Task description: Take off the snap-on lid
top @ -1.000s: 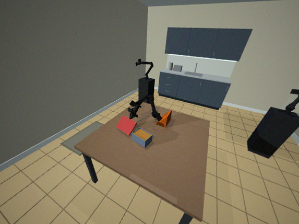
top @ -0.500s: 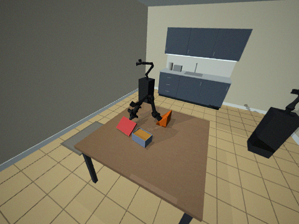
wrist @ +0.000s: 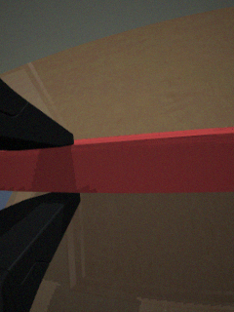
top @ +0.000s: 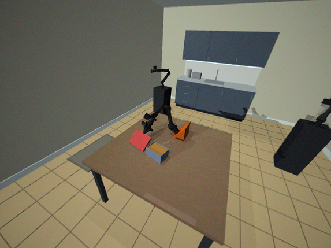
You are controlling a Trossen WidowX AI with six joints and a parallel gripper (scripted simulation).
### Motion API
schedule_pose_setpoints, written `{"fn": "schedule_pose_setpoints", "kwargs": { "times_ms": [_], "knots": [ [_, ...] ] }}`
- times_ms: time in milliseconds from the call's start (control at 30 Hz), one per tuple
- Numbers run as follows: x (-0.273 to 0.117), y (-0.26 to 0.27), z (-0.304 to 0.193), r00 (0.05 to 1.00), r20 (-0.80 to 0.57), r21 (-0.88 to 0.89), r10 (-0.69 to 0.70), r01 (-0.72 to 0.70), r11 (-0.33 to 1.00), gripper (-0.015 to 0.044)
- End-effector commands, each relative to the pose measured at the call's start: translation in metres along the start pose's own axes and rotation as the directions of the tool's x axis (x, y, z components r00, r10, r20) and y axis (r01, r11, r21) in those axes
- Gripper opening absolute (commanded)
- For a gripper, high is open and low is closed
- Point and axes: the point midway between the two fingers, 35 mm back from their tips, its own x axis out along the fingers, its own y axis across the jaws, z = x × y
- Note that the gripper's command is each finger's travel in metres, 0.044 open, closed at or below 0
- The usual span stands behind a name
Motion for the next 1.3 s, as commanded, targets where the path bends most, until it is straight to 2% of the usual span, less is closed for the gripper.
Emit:
{"fn": "schedule_pose_setpoints", "kwargs": {
  "times_ms": [0, 1267],
  "knots": [
    [0.000, 0.001, 0.000, 1.000, -0.002, -0.001, 0.018, -0.018, 1.000, 0.0000],
    [0.020, -0.022, 0.001, 1.000, 0.000, -0.002, 0.019, -0.019, 1.000, 0.0000]
  ]
}}
